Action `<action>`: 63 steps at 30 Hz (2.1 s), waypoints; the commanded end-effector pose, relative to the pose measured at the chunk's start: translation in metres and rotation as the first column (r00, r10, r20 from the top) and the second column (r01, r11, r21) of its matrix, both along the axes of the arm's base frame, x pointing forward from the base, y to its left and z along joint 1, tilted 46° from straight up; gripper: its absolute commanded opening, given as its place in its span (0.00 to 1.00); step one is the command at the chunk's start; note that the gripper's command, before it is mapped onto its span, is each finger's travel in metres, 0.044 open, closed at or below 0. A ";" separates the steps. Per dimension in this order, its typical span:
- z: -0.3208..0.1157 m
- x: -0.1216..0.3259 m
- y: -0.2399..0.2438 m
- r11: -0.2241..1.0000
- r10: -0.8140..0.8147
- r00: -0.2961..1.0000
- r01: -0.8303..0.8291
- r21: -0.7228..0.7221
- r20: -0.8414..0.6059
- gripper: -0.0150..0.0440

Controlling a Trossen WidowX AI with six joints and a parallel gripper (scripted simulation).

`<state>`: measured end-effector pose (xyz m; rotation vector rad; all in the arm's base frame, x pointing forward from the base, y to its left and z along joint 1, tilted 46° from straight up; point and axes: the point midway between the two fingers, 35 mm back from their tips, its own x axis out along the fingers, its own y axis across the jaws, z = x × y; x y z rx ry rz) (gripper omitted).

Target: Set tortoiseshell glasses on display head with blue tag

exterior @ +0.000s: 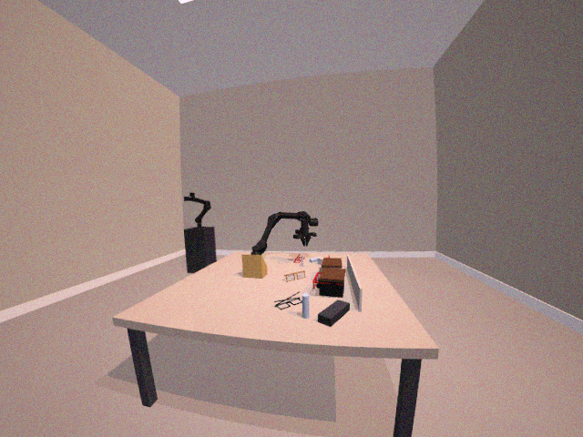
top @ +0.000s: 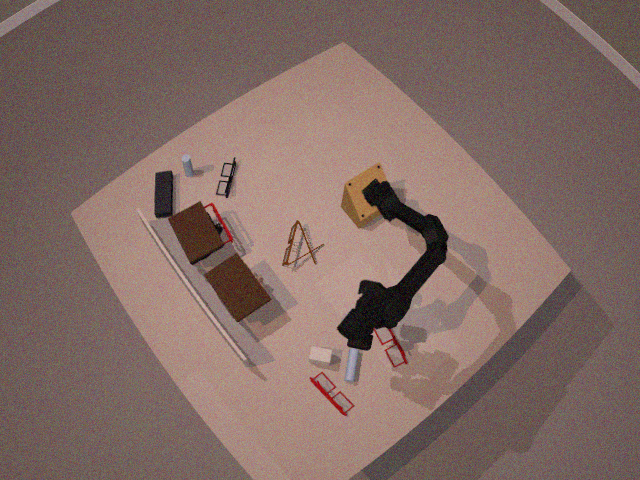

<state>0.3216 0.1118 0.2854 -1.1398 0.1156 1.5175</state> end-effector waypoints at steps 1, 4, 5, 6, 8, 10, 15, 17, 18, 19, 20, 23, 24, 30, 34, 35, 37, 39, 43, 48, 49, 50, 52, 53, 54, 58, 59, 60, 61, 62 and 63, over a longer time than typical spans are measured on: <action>0.000 0.001 0.000 1.000 -0.004 1.000 0.004 0.000 -0.002 0.57; 0.000 0.001 0.000 1.000 -0.004 1.000 0.004 0.000 -0.002 0.59; 0.000 0.001 0.000 1.000 -0.004 1.000 0.004 0.000 -0.002 0.59; 0.000 0.001 0.000 1.000 -0.004 1.000 0.004 0.000 -0.002 0.59; 0.000 0.001 0.000 1.000 -0.004 1.000 0.004 0.000 -0.002 0.59; 0.000 0.001 0.000 1.000 -0.004 1.000 0.004 0.000 -0.002 0.59; -0.003 0.002 -0.002 1.000 -0.012 1.000 0.012 -0.001 -0.009 0.59; -0.021 0.012 -0.015 0.997 -0.074 0.995 0.074 -0.004 -0.069 0.59; -0.035 0.018 -0.026 0.993 -0.122 0.986 0.122 -0.008 -0.114 0.59; -0.049 0.023 -0.037 0.986 -0.169 0.973 0.169 -0.014 -0.158 0.59; -0.063 0.028 -0.048 0.976 -0.215 0.955 0.215 -0.021 -0.203 0.59; -0.094 0.033 -0.072 0.949 -0.310 0.903 0.313 -0.040 -0.296 0.59; -0.107 0.034 -0.082 0.935 -0.346 0.878 0.350 -0.050 -0.332 0.59; -0.183 0.024 -0.138 0.819 -0.529 0.652 0.560 -0.125 -0.542 0.59; -0.232 0.002 -0.170 0.717 -0.601 0.453 0.670 -0.193 -0.659 0.59; -0.243 -0.005 -0.176 0.688 -0.611 0.395 0.694 -0.213 -0.685 0.59; -0.266 -0.023 -0.187 0.627 -0.622 0.274 0.736 -0.256 -0.734 0.59; -0.288 -0.043 -0.195 0.563 -0.616 0.145 0.769 -0.303 -0.775 0.59; -0.308 -0.064 -0.200 0.499 -0.593 0.015 0.791 -0.353 -0.805 0.59; -0.306 -0.065 -0.198 0.499 -0.593 0.014 0.791 -0.353 -0.805 0.59; -0.306 -0.065 -0.198 0.499 -0.593 0.014 0.791 -0.353 -0.805 0.59; -0.306 -0.065 -0.198 0.499 -0.593 0.014 0.791 -0.353 -0.805 0.59; -0.306 -0.065 -0.198 0.499 -0.593 0.014 0.791 -0.353 -0.805 0.50; -0.306 -0.065 -0.198 0.499 -0.593 0.014 0.791 -0.353 -0.805 0.46; -0.306 -0.065 -0.198 0.499 -0.593 0.014 0.791 -0.353 -0.805 0.46; -0.306 -0.065 -0.198 0.499 -0.593 0.014 0.791 -0.353 -0.805 0.46; -0.306 -0.065 -0.198 0.499 -0.593 0.014 0.791 -0.353 -0.805 0.46; -0.306 -0.065 -0.198 0.499 -0.593 0.014 0.791 -0.353 -0.805 0.46; -0.306 -0.065 -0.198 0.499 -0.593 0.014 0.791 -0.353 -0.805 0.46; -0.306 -0.065 -0.198 0.499 -0.593 0.014 0.791 -0.353 -0.805 0.46; -0.307 -0.064 -0.198 0.499 -0.593 0.014 0.791 -0.353 -0.805 0.46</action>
